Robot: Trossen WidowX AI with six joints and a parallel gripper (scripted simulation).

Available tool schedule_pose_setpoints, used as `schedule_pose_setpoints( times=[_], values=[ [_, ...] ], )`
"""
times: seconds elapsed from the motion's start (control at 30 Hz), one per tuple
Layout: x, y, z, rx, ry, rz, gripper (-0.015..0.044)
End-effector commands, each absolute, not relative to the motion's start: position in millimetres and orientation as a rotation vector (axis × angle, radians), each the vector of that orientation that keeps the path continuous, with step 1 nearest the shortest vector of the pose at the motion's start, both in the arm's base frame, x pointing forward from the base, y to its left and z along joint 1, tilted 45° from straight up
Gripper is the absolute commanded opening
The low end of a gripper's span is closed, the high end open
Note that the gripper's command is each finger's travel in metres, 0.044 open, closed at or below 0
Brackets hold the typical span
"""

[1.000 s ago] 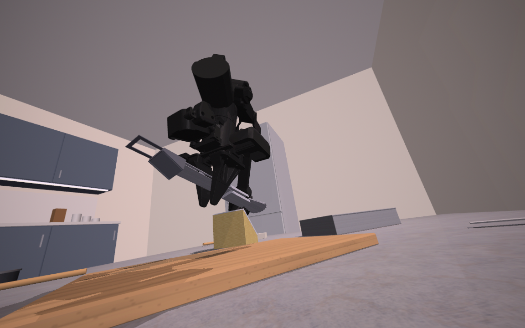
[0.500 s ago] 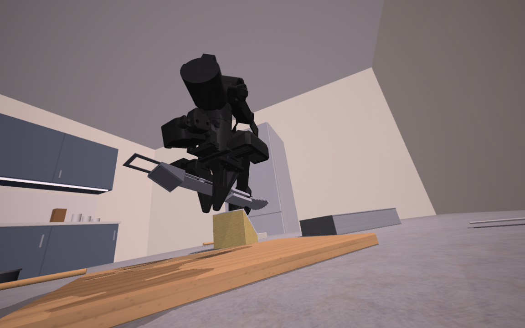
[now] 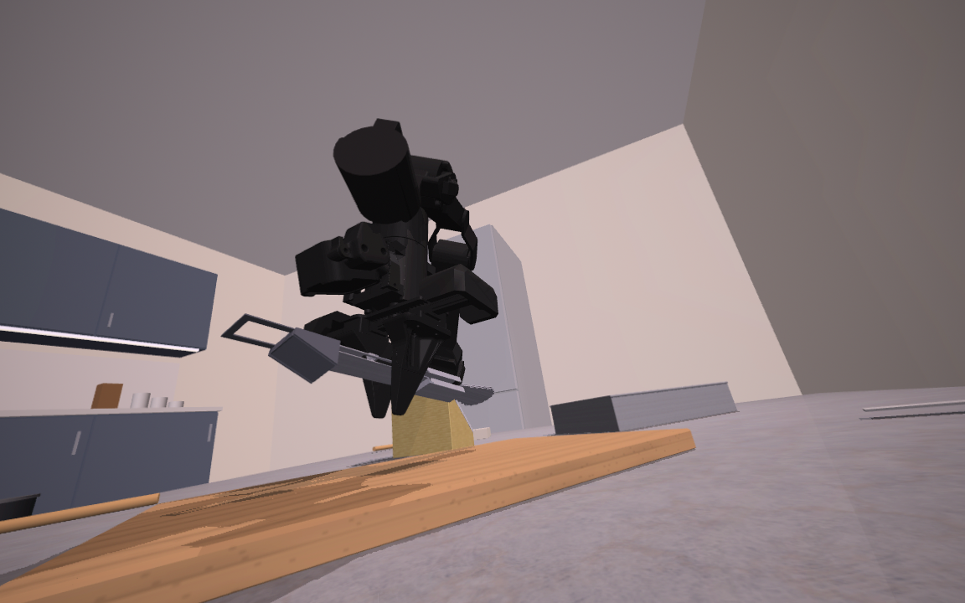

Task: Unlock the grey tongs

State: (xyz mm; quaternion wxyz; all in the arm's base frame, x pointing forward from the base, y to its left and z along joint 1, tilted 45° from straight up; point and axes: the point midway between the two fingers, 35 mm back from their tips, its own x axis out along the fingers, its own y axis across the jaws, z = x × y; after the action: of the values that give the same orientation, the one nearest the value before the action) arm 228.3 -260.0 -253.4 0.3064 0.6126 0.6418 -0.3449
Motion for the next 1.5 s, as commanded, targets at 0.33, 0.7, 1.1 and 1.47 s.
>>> schedule_pose_setpoints(
  times=[0.33, 0.7, 1.1, 1.47],
  values=[
    [227, -252, -261, 1.62, 1.695, -0.914, -0.0097],
    [227, -252, -261, 1.62, 1.695, -0.914, 0.0191],
    [225, -253, -261, 1.621, 1.697, -0.913, 0.044],
    [78, -286, -235, 1.69, 1.787, -0.797, 0.044]
  ],
)
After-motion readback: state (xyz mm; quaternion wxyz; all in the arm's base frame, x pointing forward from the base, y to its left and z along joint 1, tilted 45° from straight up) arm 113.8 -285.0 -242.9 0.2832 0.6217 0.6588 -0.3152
